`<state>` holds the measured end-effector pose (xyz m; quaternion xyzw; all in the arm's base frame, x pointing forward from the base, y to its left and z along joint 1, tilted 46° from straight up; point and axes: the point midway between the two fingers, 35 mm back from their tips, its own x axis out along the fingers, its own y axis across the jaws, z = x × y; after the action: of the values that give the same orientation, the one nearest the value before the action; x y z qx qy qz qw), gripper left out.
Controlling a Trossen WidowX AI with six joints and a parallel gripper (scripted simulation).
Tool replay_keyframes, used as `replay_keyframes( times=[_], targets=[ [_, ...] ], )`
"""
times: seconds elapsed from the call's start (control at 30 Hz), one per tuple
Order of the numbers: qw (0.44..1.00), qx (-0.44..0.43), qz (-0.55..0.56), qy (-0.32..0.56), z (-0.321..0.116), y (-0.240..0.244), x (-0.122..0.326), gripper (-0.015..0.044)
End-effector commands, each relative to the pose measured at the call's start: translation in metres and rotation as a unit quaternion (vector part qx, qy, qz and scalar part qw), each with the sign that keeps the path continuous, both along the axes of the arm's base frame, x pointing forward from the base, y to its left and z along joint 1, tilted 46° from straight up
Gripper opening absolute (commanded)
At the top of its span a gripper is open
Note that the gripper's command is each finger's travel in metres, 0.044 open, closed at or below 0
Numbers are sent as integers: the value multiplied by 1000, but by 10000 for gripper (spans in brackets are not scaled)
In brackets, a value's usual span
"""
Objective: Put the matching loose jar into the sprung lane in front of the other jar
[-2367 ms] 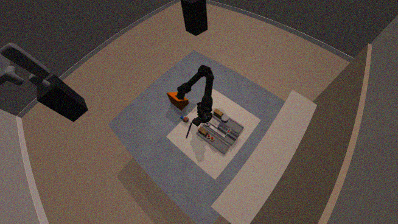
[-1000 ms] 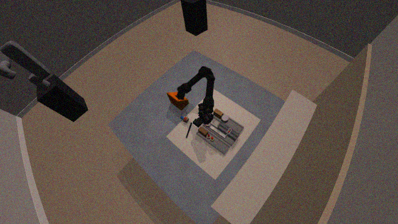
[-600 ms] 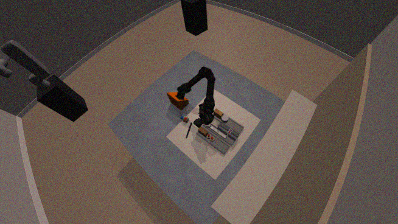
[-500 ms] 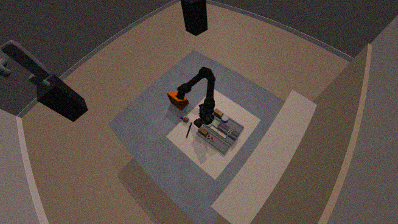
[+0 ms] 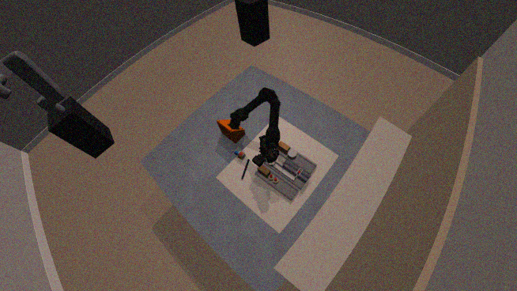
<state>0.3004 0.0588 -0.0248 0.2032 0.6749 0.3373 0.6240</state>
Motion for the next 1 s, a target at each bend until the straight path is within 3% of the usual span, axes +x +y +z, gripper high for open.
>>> replay_keyframes(
  times=[0.0,0.97],
  targets=[
    [1000,3,-3,-18,4,0,14,0],
    [1000,3,-3,-18,7,1,27,0]
  ],
)
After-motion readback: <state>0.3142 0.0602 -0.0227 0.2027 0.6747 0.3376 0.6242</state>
